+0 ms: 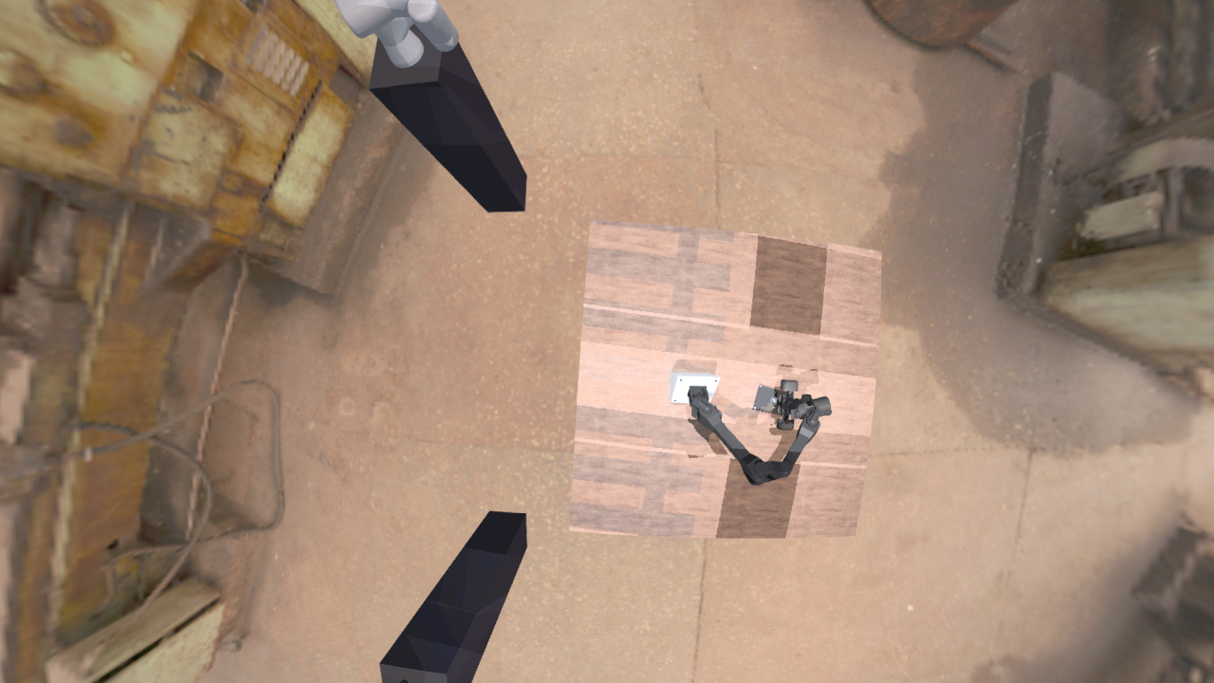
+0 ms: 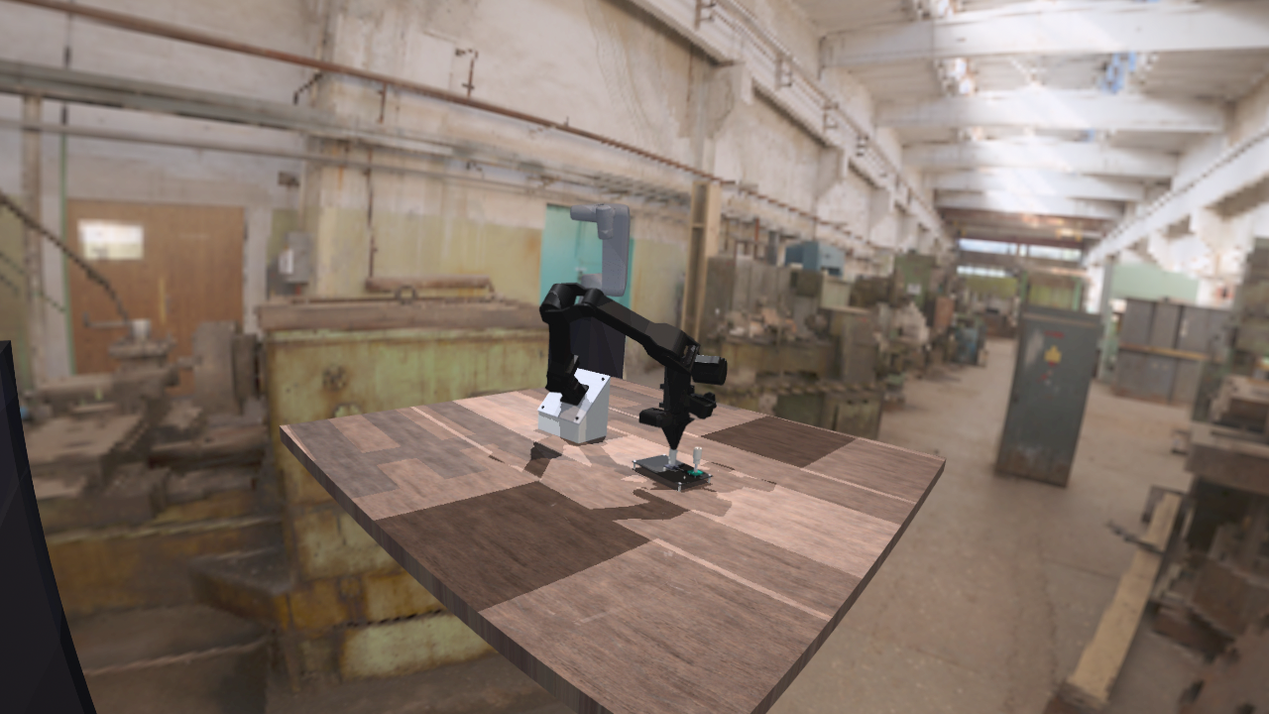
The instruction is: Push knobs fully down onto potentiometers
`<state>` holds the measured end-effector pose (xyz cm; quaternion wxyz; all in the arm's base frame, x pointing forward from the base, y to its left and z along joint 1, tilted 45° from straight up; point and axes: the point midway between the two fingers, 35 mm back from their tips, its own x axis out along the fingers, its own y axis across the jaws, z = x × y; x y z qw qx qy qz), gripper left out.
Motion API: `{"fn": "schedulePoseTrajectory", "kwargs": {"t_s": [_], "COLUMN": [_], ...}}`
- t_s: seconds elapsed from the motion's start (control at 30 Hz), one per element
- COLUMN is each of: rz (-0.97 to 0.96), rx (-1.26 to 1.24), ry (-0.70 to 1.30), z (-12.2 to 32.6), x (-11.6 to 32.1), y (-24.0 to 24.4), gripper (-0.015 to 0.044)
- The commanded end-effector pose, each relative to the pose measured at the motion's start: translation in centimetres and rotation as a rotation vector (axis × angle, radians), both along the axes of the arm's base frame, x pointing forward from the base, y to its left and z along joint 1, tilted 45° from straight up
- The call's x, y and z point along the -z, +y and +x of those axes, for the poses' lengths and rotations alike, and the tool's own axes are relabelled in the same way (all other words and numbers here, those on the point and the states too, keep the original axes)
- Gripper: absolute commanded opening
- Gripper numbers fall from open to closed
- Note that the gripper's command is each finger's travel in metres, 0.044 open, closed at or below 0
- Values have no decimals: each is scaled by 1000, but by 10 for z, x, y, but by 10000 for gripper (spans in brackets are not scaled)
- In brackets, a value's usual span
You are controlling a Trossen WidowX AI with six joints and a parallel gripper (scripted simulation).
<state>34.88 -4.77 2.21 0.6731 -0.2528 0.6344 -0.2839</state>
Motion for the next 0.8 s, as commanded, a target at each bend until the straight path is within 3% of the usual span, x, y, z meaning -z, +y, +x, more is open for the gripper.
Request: {"fn": "schedulePoseTrajectory", "kwargs": {"t_s": [0.0, 0.77], "rz": [-8, -6], "rx": [46, 46], "ry": [4, 4], "z": [2, 2], "x": [13, -12], "y": [-18, 8], "gripper": [0, 0]}}
